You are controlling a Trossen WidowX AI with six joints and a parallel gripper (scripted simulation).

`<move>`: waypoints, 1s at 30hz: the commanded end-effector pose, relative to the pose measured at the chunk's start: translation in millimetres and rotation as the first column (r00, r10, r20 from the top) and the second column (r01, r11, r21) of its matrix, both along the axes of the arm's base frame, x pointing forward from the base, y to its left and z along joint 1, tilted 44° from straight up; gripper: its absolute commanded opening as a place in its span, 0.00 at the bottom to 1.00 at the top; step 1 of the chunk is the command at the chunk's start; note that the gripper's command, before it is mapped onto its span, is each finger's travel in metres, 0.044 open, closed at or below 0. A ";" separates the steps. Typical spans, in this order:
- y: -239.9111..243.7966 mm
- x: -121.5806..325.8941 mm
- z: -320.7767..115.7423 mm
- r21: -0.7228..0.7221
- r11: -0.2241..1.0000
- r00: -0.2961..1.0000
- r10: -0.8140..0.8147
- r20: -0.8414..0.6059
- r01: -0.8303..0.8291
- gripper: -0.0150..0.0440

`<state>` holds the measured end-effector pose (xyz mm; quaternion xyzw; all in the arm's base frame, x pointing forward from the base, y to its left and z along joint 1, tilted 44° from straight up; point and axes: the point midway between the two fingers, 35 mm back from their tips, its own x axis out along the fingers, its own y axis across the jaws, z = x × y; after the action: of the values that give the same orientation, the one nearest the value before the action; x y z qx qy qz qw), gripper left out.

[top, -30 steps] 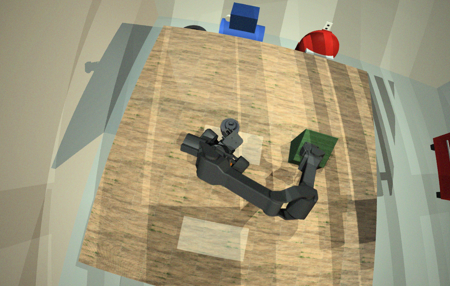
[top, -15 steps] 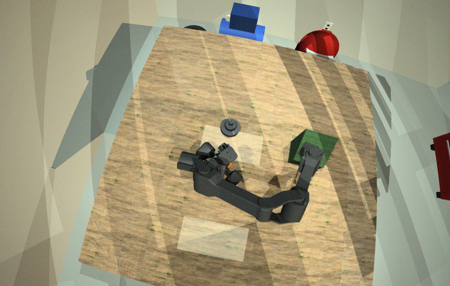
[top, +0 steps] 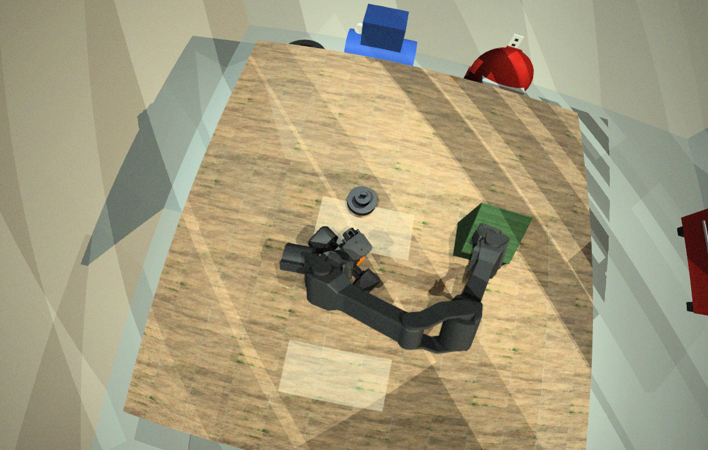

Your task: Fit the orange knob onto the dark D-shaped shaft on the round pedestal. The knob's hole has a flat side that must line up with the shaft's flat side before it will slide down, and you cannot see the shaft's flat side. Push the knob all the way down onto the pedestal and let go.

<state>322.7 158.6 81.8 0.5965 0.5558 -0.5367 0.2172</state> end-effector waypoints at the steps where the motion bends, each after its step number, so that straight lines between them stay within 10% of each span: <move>1: 5.4 -1.7 -4.8 0.004 1.000 1.000 -0.004 -0.009 0.004 1.00; 15: 19.9 -3.8 -18.6 0.005 1.000 1.000 -0.004 -0.010 0.004 1.00; 23: 19.9 -3.8 -18.6 0.005 1.000 1.000 -0.004 -0.010 0.004 0.66; 30: 19.9 -3.8 -18.6 0.005 1.000 1.000 -0.004 -0.010 0.004 0.65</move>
<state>319.2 177.5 63.2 0.5947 0.5571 -0.5377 0.2163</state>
